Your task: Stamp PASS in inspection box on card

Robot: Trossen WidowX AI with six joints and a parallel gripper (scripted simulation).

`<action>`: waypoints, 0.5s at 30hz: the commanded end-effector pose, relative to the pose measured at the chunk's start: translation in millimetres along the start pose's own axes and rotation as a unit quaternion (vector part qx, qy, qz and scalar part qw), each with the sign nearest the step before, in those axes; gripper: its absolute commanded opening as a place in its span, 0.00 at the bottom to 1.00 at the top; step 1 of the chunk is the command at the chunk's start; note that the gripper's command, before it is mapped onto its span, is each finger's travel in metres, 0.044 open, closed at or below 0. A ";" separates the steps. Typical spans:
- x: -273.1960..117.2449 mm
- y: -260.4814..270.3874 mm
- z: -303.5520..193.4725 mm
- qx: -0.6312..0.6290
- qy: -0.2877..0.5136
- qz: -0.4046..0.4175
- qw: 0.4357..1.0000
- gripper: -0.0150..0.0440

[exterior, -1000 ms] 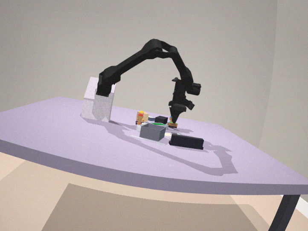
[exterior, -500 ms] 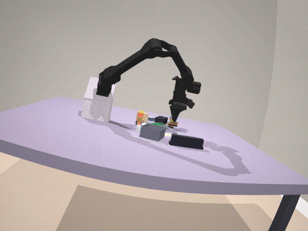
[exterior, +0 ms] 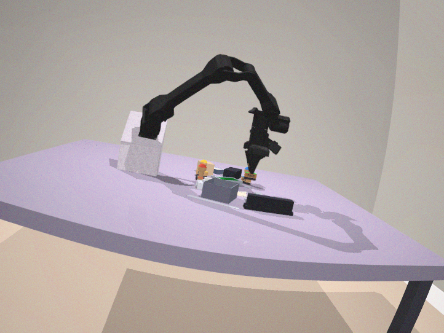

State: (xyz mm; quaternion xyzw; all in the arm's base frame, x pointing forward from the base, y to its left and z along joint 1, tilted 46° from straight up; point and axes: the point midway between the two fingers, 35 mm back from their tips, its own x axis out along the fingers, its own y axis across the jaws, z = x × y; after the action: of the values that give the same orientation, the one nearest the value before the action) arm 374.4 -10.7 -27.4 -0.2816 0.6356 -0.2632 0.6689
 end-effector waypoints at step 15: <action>-9.8 0.5 0.1 0.003 -0.001 0.002 1.000 0.25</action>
State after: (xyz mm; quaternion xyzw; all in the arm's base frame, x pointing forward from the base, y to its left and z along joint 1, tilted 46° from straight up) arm 373.7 -5.5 -22.3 -0.2817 0.6356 -0.2632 0.6688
